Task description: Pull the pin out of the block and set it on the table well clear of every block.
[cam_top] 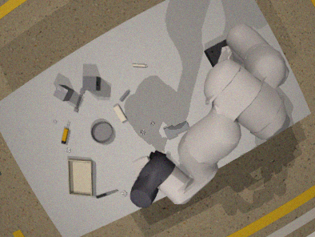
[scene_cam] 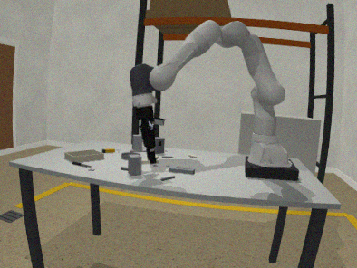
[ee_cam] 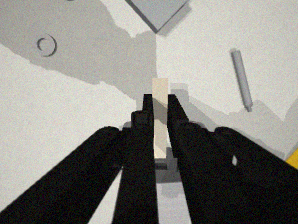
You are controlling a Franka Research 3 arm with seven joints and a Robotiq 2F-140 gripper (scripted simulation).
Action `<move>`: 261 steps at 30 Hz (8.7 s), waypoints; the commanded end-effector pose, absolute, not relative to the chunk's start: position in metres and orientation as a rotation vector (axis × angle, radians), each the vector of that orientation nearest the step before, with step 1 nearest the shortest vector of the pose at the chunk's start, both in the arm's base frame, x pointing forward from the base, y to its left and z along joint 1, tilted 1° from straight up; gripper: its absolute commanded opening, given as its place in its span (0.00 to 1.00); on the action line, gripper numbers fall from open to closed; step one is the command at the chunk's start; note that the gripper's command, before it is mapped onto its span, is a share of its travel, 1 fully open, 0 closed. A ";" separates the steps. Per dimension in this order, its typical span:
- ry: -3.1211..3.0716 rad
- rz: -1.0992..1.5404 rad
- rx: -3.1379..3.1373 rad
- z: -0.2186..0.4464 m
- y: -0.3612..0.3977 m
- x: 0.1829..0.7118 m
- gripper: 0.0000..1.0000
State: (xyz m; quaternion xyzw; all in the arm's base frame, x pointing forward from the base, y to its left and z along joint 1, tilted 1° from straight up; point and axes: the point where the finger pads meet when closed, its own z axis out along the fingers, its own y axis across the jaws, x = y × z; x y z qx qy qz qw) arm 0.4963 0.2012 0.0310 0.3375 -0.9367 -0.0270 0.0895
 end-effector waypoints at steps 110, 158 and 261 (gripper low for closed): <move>-2.785 -0.085 1.009 0.031 0.191 0.483 0.10; -2.784 -0.084 1.006 0.030 0.188 0.480 0.10; -2.741 -0.032 1.138 0.015 0.147 0.491 0.10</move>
